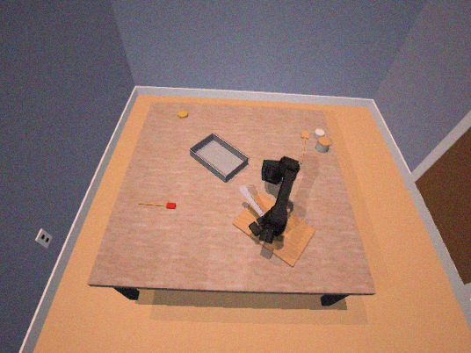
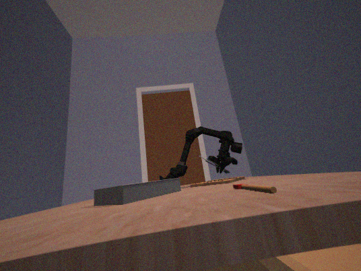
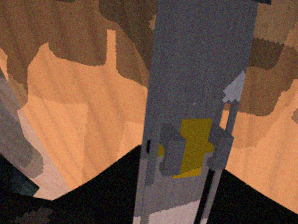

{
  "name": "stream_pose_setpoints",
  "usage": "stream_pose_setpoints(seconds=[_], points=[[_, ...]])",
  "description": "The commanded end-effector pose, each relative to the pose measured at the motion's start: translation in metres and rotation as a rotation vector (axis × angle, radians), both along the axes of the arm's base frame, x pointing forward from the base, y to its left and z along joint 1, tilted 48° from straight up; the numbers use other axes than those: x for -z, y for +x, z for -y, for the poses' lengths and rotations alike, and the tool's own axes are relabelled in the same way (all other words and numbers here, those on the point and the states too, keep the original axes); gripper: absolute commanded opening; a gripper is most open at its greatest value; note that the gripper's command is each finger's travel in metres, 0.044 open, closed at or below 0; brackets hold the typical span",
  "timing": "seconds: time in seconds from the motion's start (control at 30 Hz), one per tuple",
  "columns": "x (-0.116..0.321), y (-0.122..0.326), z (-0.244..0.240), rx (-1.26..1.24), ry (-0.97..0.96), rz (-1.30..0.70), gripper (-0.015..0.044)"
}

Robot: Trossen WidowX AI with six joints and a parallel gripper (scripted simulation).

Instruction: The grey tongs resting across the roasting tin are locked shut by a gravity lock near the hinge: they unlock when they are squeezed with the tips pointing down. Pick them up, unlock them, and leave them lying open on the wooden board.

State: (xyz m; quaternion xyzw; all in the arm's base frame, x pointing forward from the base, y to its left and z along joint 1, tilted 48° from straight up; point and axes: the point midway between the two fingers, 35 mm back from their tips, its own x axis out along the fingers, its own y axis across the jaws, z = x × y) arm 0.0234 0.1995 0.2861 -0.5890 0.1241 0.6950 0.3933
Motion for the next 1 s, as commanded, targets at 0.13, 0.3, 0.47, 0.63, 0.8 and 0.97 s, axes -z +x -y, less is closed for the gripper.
stream_pose_setpoints(seconds=[0.13,0.3,0.47,0.63,0.8,0.97], points=[[-0.008,-0.015,0.005,-0.027,0.038,0.047,-0.0150],[-0.012,-0.024,0.008,-0.046,0.063,0.070,-0.0150],[-0.017,-0.033,0.011,-0.067,0.090,0.089,-0.0150],[-0.022,-0.040,0.014,-0.084,0.123,0.103,-0.0150],[-0.027,-0.048,0.017,-0.104,0.158,0.114,-0.0150],[-0.032,-0.055,0.021,-0.124,0.197,0.119,-0.0150]])
